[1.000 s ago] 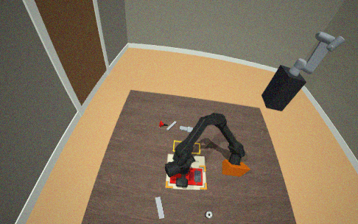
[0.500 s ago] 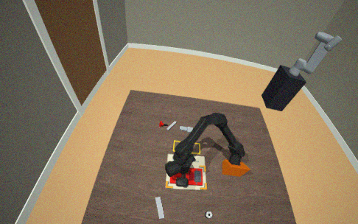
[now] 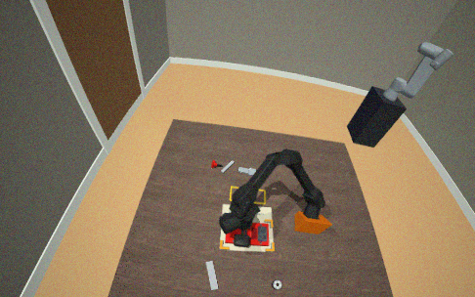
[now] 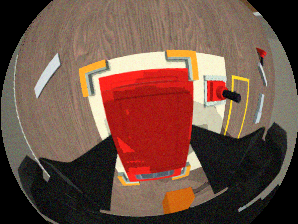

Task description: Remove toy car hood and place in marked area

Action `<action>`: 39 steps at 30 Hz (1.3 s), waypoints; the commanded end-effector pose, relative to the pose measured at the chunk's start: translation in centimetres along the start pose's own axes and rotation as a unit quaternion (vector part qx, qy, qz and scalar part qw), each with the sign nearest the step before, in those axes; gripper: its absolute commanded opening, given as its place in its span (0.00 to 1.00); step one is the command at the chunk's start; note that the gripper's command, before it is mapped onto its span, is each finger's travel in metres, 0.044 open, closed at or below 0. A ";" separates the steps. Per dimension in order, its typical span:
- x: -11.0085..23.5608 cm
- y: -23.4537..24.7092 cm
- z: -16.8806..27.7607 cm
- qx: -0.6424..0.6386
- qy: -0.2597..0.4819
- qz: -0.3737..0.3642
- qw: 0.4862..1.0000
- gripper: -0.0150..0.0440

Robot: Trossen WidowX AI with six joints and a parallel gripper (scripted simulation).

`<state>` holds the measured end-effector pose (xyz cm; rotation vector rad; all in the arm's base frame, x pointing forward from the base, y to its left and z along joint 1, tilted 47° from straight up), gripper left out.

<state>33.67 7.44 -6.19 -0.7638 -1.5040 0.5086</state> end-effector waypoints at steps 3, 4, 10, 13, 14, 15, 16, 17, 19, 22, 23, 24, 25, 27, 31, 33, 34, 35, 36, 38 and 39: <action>0.6 0.1 0.0 -0.002 -0.001 -0.003 1.000 0.25; 0.7 0.1 0.0 -0.002 -0.001 -0.003 1.000 0.25; 1.3 0.1 0.0 -0.002 -0.001 -0.003 1.000 0.25; 2.2 0.2 -0.1 -0.002 -0.001 -0.003 1.000 0.25; 2.5 0.2 -0.1 -0.002 -0.001 -0.003 1.000 0.25; 2.9 0.2 -0.1 -0.002 -0.001 -0.003 1.000 0.25; 3.2 0.2 -0.1 -0.002 -0.001 -0.003 1.000 0.25; 3.5 0.2 0.0 -0.002 -0.001 -0.003 1.000 0.25; 4.2 0.2 0.0 -0.002 -0.001 -0.004 1.000 0.25; 5.2 0.1 0.0 -0.002 0.000 -0.004 1.000 0.25; 5.3 0.1 0.0 -0.002 0.000 -0.003 1.000 0.25; 5.4 0.1 0.0 -0.002 0.000 -0.003 1.000 0.25; 4.5 0.0 0.0 0.000 0.000 -0.001 1.000 0.25; 4.6 -0.5 -0.2 0.000 0.000 -0.002 1.000 0.25; 4.8 -1.8 -0.6 0.001 0.000 -0.003 1.000 0.25; 4.9 -2.6 -0.8 0.001 0.000 -0.004 1.000 0.25; 4.9 -2.9 -0.9 0.001 0.000 -0.004 1.000 0.25; 4.9 -3.3 -1.0 0.001 0.000 -0.004 1.000 0.25; 5.0 -3.6 -1.1 0.001 0.000 -0.005 1.000 0.25; 5.1 -4.3 -1.3 0.001 0.000 -0.005 1.000 0.25; 5.1 -4.7 -1.3 0.001 0.000 -0.005 1.000 0.25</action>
Point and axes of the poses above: the point midway between the two fingers, 35 mm back from their tips, its own x axis back along the fingers, its own y axis across the jaws, z = x × y, the point moved 2 cm from there along x, back along the fingers, and after that the axes turned 12 degrees about -x, right-handed, at the moved point
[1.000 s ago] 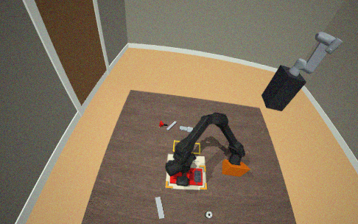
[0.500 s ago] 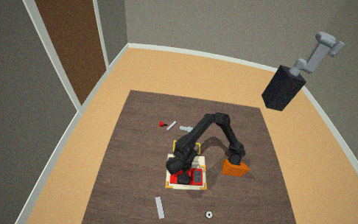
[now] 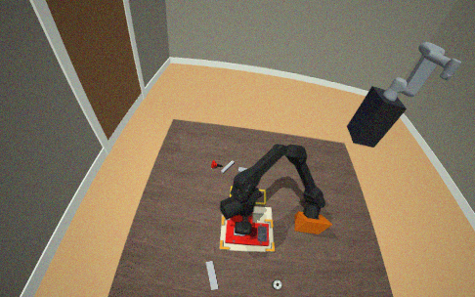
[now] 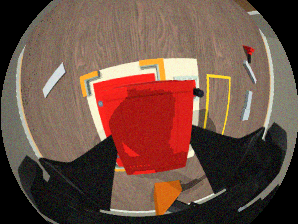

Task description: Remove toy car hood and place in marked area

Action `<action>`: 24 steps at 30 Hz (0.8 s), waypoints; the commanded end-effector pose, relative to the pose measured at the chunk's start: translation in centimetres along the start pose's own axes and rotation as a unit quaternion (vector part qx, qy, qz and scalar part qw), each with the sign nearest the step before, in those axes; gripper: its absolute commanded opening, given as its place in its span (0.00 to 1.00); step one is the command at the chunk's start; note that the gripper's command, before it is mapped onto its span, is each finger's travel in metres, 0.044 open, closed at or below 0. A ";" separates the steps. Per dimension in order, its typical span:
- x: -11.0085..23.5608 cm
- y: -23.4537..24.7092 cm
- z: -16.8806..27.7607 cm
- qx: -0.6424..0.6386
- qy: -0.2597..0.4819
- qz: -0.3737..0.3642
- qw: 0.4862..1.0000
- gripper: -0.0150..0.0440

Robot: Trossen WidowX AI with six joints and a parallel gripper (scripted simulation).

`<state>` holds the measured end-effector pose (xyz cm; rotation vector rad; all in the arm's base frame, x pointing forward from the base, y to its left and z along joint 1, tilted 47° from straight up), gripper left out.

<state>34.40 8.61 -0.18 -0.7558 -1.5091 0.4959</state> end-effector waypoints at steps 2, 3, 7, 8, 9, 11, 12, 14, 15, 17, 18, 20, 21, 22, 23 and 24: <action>0.2 -2.0 -0.4 0.003 0.000 0.001 1.000 0.25; 0.2 -2.3 -0.4 0.003 0.000 0.001 1.000 0.25; 0.3 -3.8 -0.7 0.003 0.000 0.000 1.000 0.25; 0.4 -4.1 -0.7 0.003 0.000 0.000 1.000 0.25; 0.4 -4.5 -0.8 0.003 0.000 0.000 1.000 0.25; 0.4 -5.2 -0.8 0.003 0.000 0.000 1.000 0.25; 0.4 -5.5 -0.9 0.003 0.000 0.000 1.000 0.25; 0.5 -6.2 -0.9 0.003 -0.001 0.000 1.000 0.25; 0.5 -6.6 -1.0 0.003 -0.001 0.000 1.000 0.25; 0.5 -7.3 -1.0 0.003 -0.001 0.000 1.000 0.25; 0.5 -7.6 -1.0 0.003 -0.001 0.000 1.000 0.25; 0.6 -8.3 -1.0 0.003 -0.001 0.000 1.000 0.25; 0.6 -8.7 -1.0 0.003 -0.001 0.000 1.000 0.25; 0.6 -9.0 -1.0 0.003 -0.001 0.000 1.000 0.25; 0.6 -9.4 -1.0 0.003 -0.001 0.001 1.000 0.25; 0.6 -9.7 -1.0 0.003 -0.001 0.001 1.000 0.25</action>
Point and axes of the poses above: the point midway between the two fingers, 35 mm back from their tips, its own x axis back along the fingers, its own y axis across the jaws, z = x × y, the point moved 2 cm from there along x, back along the fingers, and after that the axes turned 12 degrees about -x, right-handed, at the moved point
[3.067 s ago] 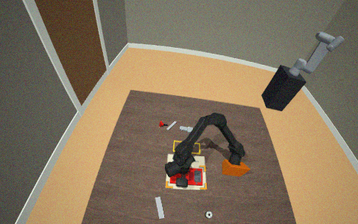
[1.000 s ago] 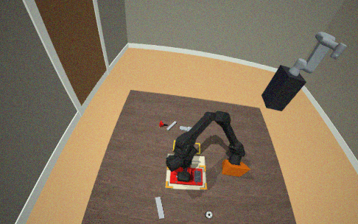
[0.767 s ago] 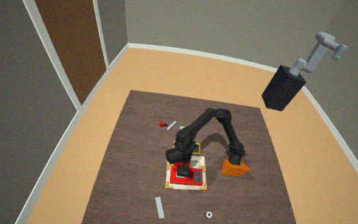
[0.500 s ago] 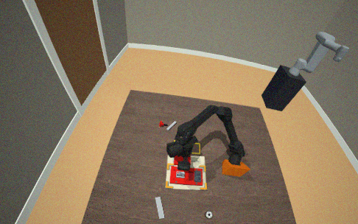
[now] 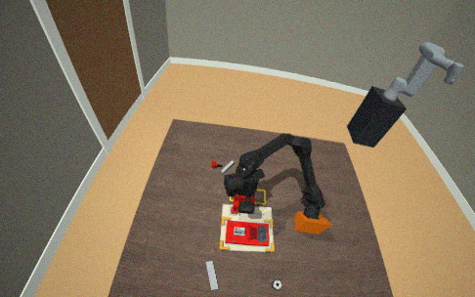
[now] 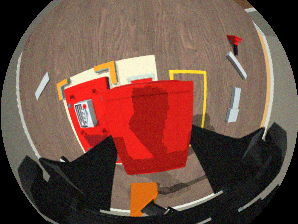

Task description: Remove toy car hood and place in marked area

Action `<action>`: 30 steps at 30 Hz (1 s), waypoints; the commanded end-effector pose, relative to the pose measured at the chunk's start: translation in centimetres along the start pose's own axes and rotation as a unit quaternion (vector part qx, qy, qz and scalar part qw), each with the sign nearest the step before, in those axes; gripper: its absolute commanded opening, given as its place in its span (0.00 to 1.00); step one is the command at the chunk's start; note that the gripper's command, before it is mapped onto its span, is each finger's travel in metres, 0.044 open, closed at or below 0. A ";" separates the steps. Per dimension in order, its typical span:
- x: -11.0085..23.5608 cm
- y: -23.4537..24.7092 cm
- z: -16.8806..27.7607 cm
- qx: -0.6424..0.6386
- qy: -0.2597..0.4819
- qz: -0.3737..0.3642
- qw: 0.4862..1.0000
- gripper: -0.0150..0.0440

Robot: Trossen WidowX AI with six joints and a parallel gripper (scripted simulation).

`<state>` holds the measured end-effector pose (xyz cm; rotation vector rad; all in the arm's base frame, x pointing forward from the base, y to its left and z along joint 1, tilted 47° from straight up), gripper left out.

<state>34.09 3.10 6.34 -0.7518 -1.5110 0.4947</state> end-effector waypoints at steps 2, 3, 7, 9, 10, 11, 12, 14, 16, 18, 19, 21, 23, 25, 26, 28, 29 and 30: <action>0.0 -2.0 0.1 0.002 0.000 0.003 1.000 0.25; 0.0 -2.3 0.1 0.002 0.000 0.003 1.000 0.25; 0.0 -3.7 0.2 0.002 0.000 0.004 1.000 0.25; 0.0 -4.4 0.3 0.002 0.000 0.004 1.000 0.25; 0.0 -4.7 0.4 0.002 0.000 0.005 1.000 0.25; 0.0 -5.1 0.4 0.002 0.000 0.005 1.000 0.25; 0.0 -5.4 0.5 0.002 0.000 0.005 1.000 0.25; 0.0 -6.1 0.6 0.002 0.000 0.006 1.000 0.25; 0.0 -6.7 0.7 0.001 0.000 0.007 1.000 0.25; 0.0 -7.4 0.9 0.001 0.000 0.008 1.000 0.25; 0.0 -7.7 0.9 0.001 0.000 0.008 1.000 0.25; 0.0 -8.4 1.1 0.001 0.000 0.009 1.000 0.25; 0.0 -9.0 1.3 0.001 0.001 0.010 1.000 0.25; 0.0 -9.5 1.4 0.001 0.001 0.010 1.000 0.25; 0.0 -9.5 1.4 0.001 0.001 0.010 1.000 0.25; 0.0 -9.5 1.4 0.001 0.001 0.010 1.000 0.25; -0.1 -9.5 1.4 0.001 0.001 0.010 1.000 0.25; -0.1 -9.5 1.4 0.001 0.001 0.010 1.000 0.25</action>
Point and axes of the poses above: the point midway between the two fingers, 35 mm back from their tips, its own x axis back along the fingers, its own y axis across the jaws, z = x × y, the point moved 2 cm from there along x, back along the fingers, and after that the axes turned 12 degrees about -x, right-handed, at the moved point
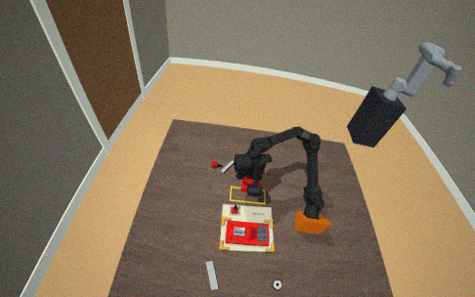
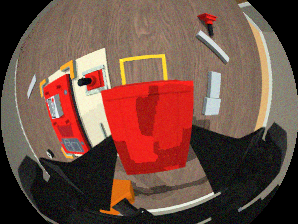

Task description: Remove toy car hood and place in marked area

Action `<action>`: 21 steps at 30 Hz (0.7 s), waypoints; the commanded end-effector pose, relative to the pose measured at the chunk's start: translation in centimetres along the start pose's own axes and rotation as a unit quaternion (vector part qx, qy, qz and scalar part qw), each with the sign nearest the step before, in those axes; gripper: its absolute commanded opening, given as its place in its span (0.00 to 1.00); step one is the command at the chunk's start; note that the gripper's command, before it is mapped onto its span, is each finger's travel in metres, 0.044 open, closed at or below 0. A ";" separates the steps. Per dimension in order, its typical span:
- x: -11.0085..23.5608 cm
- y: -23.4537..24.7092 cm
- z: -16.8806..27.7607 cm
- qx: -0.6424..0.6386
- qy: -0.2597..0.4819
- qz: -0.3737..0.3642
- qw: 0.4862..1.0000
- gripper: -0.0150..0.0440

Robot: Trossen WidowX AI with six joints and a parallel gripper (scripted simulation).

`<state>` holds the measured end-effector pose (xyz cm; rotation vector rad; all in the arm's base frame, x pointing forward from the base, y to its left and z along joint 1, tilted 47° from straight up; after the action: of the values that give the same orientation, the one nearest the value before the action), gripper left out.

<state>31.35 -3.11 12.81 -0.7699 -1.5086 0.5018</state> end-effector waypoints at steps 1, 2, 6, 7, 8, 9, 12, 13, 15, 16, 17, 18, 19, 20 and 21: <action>-0.2 -0.2 0.1 0.004 0.001 0.002 1.000 0.25; -0.2 -0.2 0.1 0.004 0.001 0.002 1.000 0.25; -0.4 -0.2 0.1 0.004 0.001 0.002 1.000 0.25; -0.5 -0.2 0.1 0.004 0.001 0.002 1.000 0.25; -0.5 -0.2 0.1 0.004 0.001 0.002 1.000 0.25; -0.6 -0.2 0.1 0.004 0.001 0.002 1.000 0.25; -0.8 -0.2 0.1 0.004 0.001 0.002 1.000 0.25; -0.8 -0.2 0.0 0.004 0.001 0.002 1.000 0.25; -0.9 -0.2 0.0 0.004 0.001 0.002 1.000 0.25; -1.0 -0.2 0.0 0.004 0.001 0.002 1.000 0.25; -1.1 -0.2 0.0 0.004 0.001 0.002 1.000 0.25; -1.1 -0.2 0.0 0.004 0.001 0.002 1.000 0.25; -1.2 -0.2 0.0 0.004 0.001 0.002 1.000 0.25; -1.2 -0.2 0.0 0.004 0.001 0.002 1.000 0.25; -1.3 -0.2 0.0 0.004 0.001 0.002 1.000 0.25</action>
<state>31.29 -3.94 12.17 -0.7669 -1.5053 0.5033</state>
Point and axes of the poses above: the point midway between the two fingers, 35 mm back from their tips, its own x axis back along the fingers, its own y axis across the jaws, z = x × y, the point moved 2 cm from there along x, back along the fingers, and after that the axes turned 12 degrees about -x, right-handed, at the moved point
